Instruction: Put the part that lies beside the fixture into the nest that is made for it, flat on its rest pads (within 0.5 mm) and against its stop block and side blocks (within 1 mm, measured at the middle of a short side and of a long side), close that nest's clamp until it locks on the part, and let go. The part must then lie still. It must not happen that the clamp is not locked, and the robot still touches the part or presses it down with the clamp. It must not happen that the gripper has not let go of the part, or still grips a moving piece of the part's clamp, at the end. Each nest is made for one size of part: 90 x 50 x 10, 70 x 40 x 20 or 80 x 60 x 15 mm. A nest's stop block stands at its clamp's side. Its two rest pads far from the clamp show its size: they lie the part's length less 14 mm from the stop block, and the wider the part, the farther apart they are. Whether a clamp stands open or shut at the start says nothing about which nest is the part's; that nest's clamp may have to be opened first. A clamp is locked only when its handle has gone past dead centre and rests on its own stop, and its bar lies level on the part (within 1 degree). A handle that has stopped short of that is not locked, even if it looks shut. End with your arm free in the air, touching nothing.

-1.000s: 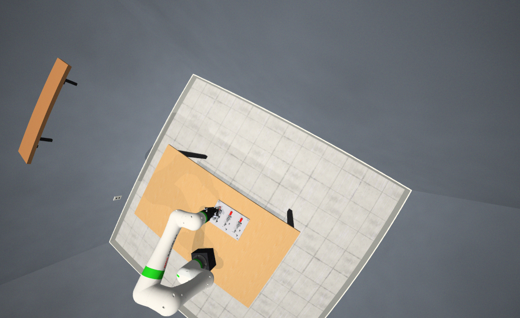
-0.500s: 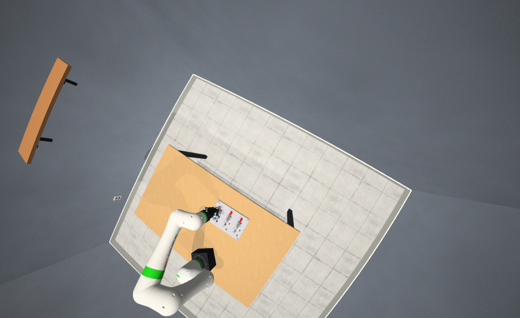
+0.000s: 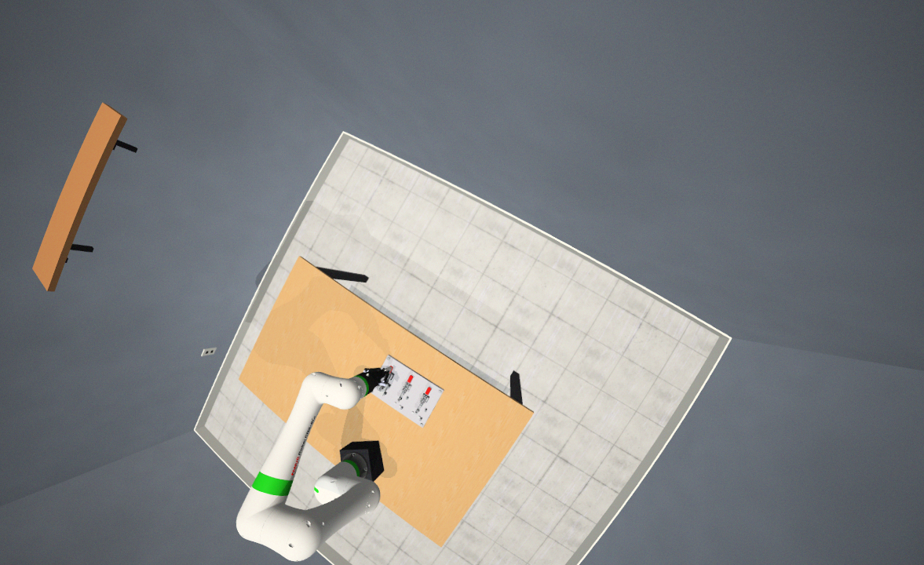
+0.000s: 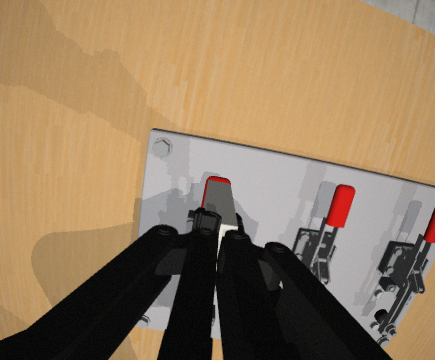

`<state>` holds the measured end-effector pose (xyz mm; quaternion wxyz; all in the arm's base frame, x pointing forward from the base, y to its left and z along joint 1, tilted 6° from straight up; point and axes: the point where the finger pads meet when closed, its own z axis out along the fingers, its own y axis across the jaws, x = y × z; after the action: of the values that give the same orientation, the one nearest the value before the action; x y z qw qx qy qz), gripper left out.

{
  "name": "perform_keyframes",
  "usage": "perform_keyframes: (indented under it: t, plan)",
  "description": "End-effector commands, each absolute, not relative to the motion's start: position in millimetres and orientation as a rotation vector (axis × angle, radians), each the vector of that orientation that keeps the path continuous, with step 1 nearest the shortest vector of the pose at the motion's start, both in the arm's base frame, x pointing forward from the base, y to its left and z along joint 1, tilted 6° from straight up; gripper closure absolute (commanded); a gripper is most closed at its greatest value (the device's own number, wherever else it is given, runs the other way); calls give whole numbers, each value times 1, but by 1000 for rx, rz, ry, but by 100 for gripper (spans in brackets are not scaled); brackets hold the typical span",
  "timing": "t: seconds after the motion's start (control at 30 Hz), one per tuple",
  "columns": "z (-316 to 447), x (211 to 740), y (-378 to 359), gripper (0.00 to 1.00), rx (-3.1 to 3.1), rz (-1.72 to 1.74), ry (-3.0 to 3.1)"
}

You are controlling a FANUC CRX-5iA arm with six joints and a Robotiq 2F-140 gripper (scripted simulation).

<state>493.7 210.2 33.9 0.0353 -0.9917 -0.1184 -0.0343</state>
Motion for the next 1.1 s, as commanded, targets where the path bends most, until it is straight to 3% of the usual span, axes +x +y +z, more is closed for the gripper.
perform_keyframes:
  t: [0.0, 1.07]
  plan:
    - [34, 494, 210, 100, -3048, -106, -364]
    - [30, 494, 211, 100, -3048, -106, -364]
